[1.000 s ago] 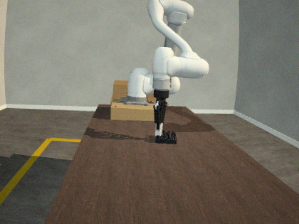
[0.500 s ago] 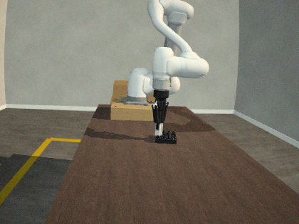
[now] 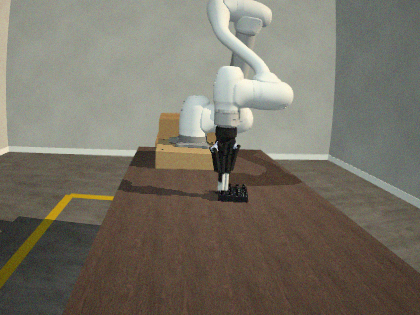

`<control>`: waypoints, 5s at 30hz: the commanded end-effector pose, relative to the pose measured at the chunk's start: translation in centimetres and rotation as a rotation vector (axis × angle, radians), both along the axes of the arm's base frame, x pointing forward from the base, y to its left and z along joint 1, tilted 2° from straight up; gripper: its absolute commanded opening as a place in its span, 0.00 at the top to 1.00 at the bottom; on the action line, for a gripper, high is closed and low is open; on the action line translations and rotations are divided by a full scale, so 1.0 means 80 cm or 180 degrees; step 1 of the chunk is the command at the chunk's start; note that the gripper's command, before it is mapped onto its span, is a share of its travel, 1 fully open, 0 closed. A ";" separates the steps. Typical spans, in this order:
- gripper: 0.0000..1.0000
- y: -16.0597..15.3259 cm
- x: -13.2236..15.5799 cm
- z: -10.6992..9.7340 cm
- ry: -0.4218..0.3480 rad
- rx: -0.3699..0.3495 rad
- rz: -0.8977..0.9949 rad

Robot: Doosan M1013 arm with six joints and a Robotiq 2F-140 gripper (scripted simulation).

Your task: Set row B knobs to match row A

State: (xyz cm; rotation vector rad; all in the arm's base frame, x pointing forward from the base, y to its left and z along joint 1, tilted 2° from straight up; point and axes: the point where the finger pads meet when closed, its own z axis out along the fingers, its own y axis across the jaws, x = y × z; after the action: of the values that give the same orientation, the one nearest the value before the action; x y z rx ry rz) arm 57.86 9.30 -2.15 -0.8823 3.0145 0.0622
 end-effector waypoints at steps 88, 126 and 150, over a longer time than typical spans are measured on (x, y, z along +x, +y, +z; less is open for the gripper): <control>0.88 -0.001 0.001 0.048 0.0044 -0.0031 -0.1247; 0.00 -0.005 0.002 0.163 0.0044 -0.0031 -0.1247; 0.00 -0.005 0.002 0.172 0.0044 -0.0031 -0.1247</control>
State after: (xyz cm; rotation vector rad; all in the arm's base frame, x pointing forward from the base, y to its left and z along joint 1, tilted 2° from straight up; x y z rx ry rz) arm 58.02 8.86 11.57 -0.2788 3.1369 0.0522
